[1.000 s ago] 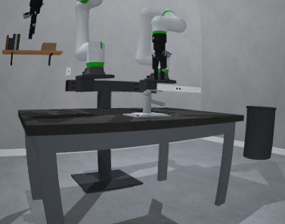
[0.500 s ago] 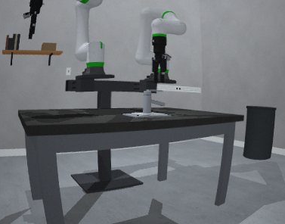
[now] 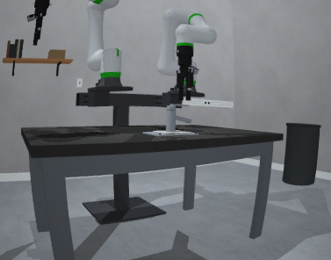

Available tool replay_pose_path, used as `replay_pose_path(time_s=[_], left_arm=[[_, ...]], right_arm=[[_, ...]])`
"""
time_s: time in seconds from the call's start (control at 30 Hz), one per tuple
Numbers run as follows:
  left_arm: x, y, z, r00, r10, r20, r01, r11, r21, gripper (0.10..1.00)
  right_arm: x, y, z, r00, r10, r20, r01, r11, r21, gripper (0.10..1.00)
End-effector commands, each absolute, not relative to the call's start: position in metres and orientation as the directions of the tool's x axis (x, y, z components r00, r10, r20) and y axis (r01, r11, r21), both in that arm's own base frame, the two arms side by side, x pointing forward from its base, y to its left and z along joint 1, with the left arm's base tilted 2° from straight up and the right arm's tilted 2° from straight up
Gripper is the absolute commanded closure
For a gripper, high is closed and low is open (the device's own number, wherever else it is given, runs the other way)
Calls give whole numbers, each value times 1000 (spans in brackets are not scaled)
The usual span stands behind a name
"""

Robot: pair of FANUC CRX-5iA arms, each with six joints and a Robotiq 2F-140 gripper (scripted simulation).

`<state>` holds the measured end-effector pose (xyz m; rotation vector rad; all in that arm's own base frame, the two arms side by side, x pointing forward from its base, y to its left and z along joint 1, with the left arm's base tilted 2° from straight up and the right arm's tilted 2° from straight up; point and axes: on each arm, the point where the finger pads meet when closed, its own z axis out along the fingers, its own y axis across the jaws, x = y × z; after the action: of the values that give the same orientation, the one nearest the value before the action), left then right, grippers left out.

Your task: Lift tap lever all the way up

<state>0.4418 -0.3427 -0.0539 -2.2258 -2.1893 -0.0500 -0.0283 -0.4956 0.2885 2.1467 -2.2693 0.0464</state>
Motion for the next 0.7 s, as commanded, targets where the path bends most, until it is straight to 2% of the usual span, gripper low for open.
replay_pose_path(time_s=[0.0,0.67], left_arm=[[443,-343,-57,16,999,35,1000,-16,10,641],[443,-343,-62,16,999,35,1000,-16,10,641]], right_arm=[[-29,-496,289,-56,-998,35,-998,55,-9,98],[-29,-496,289,-56,-998,35,-998,55,-9,98]])
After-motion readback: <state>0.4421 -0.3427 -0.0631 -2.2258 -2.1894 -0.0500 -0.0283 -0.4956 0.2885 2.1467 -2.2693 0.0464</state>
